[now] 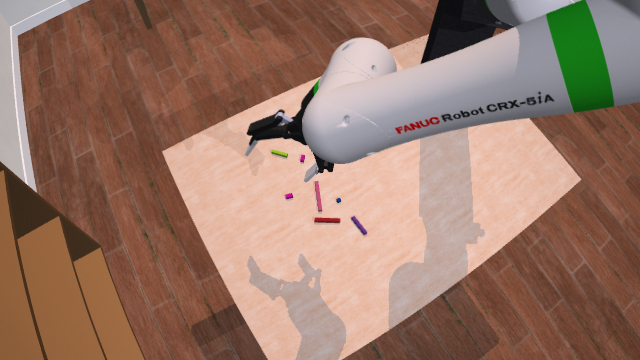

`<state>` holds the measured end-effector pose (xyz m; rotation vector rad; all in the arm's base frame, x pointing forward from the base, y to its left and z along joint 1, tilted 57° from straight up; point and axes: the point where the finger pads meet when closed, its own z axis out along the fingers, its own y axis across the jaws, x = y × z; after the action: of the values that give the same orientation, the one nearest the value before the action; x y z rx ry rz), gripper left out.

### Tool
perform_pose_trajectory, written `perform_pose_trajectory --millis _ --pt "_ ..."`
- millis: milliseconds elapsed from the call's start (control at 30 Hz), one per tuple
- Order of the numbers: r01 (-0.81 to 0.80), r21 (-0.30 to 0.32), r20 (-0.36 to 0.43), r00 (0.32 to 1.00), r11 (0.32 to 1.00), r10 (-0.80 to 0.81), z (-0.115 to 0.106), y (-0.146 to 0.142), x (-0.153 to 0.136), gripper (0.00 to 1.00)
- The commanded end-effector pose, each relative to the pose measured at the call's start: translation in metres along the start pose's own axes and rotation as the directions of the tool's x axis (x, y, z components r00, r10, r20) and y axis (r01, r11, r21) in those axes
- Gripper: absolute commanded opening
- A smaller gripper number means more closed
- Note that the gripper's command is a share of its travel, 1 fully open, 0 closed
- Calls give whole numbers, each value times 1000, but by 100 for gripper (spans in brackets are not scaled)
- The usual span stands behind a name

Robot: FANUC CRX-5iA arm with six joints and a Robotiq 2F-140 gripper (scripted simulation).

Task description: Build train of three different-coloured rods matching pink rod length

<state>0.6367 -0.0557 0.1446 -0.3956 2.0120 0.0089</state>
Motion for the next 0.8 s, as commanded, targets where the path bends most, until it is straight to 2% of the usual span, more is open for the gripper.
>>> perform_pose_trajectory --millis 0,33,67,167,200,300,333,467,500,633,667,767 --pt "101 -17 16 995 995 -101 5 8 1 100" --pt "101 -17 16 995 995 -101 5 8 1 100" --pt "181 -32 18 983 983 -181 9 15 2 100" --pt "181 -32 18 983 983 -181 9 15 2 100" --pt "265 -48 23 964 963 -265 14 22 3 100" --pt "265 -48 23 964 963 -265 14 22 3 100" --pt "352 -63 31 936 934 -351 18 30 4 100" --pt "352 -63 31 936 934 -351 18 30 4 100" --pt "439 -78 42 898 895 -437 23 38 6 100" --pt "439 -78 42 898 895 -437 23 38 6 100" --pt "525 -92 58 851 846 -522 27 47 7 100" --pt "525 -92 58 851 846 -522 27 47 7 100"
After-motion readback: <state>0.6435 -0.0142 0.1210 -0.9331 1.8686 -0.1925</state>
